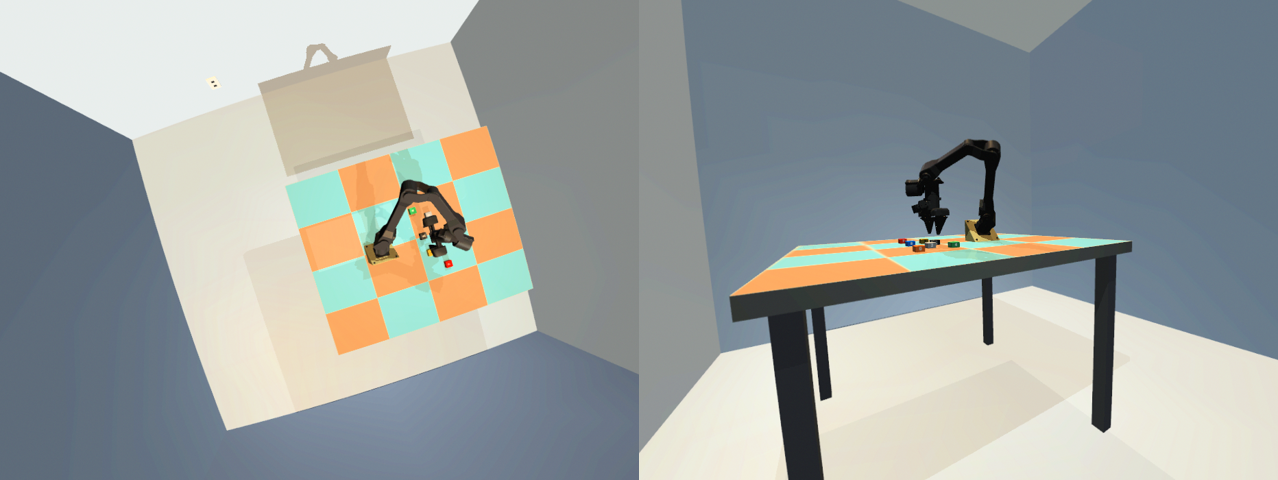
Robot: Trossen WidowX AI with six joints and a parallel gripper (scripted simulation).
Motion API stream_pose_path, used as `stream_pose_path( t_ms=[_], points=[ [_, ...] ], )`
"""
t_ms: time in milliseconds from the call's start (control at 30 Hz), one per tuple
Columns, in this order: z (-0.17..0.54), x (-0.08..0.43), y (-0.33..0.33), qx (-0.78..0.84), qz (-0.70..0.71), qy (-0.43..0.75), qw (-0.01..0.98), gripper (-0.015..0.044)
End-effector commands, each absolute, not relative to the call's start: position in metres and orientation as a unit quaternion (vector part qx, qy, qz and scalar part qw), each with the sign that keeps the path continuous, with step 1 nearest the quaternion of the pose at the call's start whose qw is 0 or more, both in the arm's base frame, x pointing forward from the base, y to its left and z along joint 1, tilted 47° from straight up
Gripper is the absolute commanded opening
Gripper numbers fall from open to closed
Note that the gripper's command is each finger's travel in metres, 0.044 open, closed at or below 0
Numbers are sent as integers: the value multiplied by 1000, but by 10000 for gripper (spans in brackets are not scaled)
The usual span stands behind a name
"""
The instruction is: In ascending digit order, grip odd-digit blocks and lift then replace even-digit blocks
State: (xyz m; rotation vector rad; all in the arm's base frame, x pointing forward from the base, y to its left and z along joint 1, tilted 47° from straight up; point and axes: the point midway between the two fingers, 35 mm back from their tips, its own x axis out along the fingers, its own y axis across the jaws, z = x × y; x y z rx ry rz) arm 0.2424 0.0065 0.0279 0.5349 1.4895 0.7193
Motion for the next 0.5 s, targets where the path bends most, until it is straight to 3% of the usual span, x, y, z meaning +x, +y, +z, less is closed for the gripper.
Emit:
stream_pose_path(
  t_ms=[0, 467],
  points=[
    [23, 242, 13, 236, 317, 654, 645, 400],
    [8, 240, 29, 237, 317, 654, 645, 400]
  ],
)
